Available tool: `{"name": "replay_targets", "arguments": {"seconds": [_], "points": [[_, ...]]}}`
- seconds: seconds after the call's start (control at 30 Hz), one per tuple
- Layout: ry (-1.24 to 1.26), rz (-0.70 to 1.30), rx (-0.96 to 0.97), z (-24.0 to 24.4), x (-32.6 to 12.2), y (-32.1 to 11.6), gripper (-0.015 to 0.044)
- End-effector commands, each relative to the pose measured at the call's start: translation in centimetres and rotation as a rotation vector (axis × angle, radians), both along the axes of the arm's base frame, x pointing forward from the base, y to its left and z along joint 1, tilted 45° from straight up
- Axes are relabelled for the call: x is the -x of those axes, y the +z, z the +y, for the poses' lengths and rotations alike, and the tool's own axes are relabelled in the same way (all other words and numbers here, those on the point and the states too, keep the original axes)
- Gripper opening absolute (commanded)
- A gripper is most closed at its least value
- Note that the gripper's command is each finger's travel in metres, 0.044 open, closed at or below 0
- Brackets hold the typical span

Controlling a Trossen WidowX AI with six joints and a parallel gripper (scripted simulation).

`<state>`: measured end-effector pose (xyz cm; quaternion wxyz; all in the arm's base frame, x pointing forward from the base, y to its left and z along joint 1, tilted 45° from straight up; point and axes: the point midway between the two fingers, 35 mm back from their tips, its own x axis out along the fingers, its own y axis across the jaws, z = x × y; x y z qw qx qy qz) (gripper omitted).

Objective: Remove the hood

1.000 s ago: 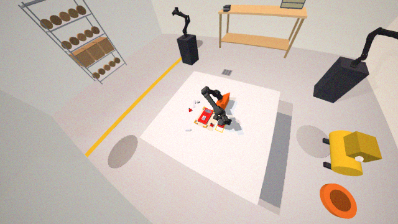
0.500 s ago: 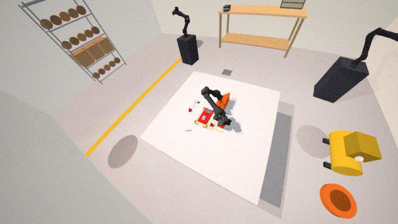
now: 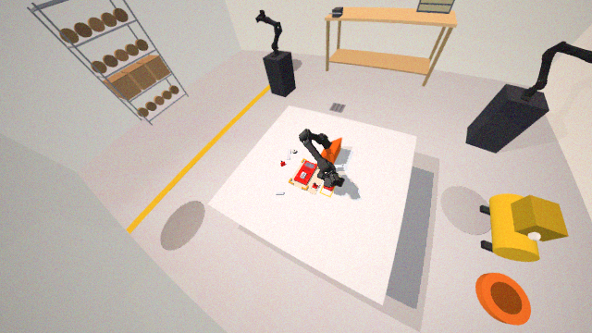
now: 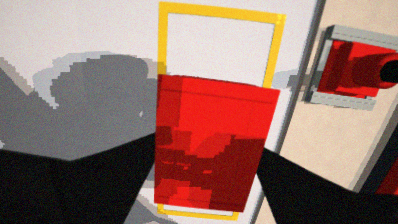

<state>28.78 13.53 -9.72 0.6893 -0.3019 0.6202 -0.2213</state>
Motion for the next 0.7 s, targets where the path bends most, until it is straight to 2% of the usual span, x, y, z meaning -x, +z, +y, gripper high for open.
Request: {"name": "replay_targets", "arguments": {"seconds": [0.0, 0.27, 0.47, 0.67], "points": [[0.000, -0.001, -0.001, 0.0, 0.0, 0.0, 0.0236], [0.000, 0.000, 0.000, 0.6, 0.0, 0.5, 0.0440], [-0.003, 0.002, 0.006, 5.0, 0.9, 5.0, 0.0440], [-0.003, 0.003, 0.006, 5.2, 1.0, 5.3, 0.0440]]}}
